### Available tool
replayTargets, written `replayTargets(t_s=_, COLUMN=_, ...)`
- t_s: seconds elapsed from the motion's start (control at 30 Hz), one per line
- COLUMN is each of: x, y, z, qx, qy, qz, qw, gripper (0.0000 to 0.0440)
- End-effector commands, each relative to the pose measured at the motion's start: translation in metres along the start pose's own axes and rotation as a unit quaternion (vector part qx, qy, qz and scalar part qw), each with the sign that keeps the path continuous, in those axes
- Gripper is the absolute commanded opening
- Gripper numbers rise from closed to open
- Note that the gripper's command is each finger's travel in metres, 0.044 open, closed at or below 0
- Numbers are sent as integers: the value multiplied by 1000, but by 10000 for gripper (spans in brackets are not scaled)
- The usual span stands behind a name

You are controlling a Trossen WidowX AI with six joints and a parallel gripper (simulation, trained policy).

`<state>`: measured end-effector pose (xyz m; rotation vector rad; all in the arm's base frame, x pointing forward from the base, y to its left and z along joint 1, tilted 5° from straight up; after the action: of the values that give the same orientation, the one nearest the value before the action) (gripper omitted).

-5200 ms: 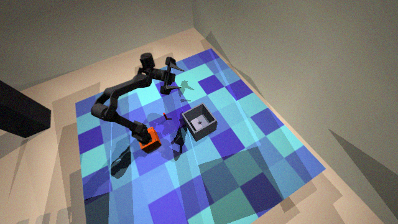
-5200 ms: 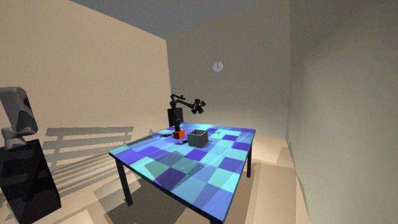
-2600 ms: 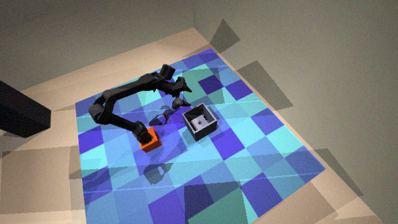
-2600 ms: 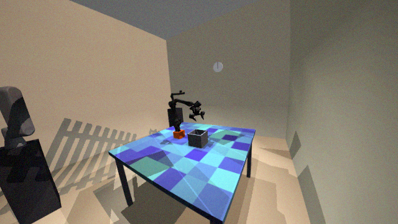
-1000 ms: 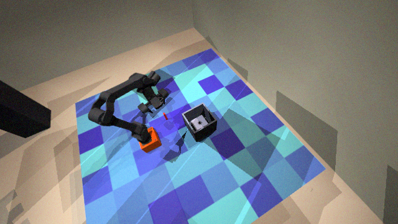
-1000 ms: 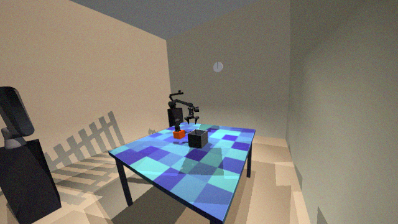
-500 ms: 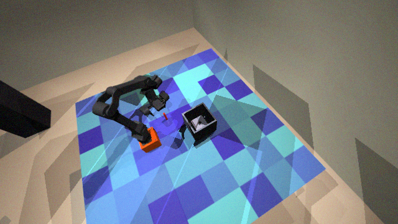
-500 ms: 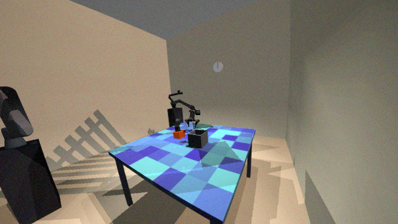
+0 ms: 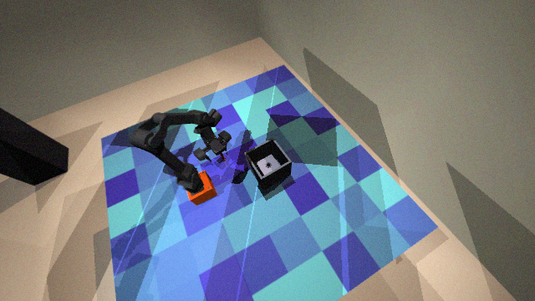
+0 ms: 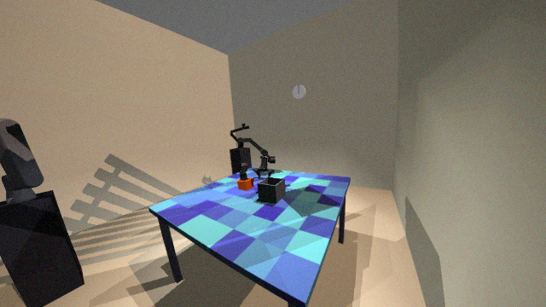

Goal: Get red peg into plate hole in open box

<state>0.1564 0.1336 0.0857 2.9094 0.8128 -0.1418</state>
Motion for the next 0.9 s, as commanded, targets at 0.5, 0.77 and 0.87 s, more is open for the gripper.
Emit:
replayTargets(t_s=0.5, x=14, y=-8, z=46, qx=2, qy=15, qz=11, qw=1000, gripper=150)
replayTargets(t_s=0.77, x=28, y=-13, z=47, qx=9, qy=38, qz=-3, qw=999, gripper=0)
replayTargets(t_s=0.87, x=32, y=-12, z=41, qx=11, qy=49, qz=0, qw=999, gripper=0)
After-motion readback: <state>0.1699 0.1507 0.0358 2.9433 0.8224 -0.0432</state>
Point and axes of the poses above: the point midway between the two fingers, 35 mm back from their tips, its own z axis out along the fingers, its own x axis across the jaws, y = z × x, the point moved 7 cm from there along -z, back along the fingers, and after that the axes turned 13 degrees about -z, right-handed, at the moved point
